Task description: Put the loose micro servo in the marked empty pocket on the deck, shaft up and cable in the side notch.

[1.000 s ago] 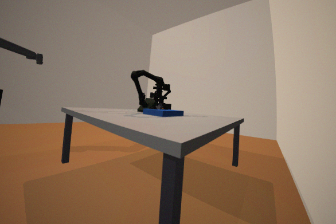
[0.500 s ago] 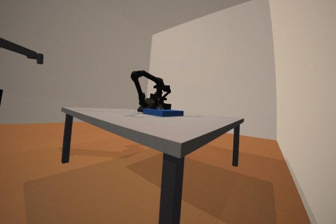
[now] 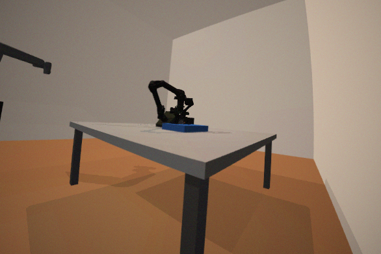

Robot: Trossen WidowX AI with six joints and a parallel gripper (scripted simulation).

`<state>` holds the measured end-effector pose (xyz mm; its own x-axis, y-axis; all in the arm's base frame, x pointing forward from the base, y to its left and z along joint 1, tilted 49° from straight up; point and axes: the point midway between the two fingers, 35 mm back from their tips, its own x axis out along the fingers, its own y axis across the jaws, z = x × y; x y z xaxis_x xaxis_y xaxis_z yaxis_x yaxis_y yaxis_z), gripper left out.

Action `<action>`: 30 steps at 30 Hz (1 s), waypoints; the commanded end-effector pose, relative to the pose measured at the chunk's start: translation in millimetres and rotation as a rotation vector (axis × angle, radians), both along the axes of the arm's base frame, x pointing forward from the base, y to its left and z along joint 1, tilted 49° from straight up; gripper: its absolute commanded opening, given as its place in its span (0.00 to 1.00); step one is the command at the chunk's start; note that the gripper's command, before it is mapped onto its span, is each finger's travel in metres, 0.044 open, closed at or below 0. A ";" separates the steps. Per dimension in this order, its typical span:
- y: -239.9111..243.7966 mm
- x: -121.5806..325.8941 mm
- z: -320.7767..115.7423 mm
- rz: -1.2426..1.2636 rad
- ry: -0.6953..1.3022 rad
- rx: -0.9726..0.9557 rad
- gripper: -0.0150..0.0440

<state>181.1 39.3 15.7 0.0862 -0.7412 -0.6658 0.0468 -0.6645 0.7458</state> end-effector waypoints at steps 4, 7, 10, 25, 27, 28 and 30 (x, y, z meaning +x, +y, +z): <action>-0.2 -0.3 -0.3 0.008 0.003 -0.003 0.43; -0.2 -0.3 -0.3 0.008 0.003 -0.003 0.57; 1.3 -0.3 0.9 0.008 0.003 -0.003 0.57; 32.2 9.3 26.6 0.017 0.005 -0.004 0.75; 41.7 22.7 32.6 0.016 0.004 -0.003 0.84; 46.7 30.1 35.9 0.015 0.004 -0.003 0.88; 56.3 45.2 42.8 0.014 0.003 -0.002 0.97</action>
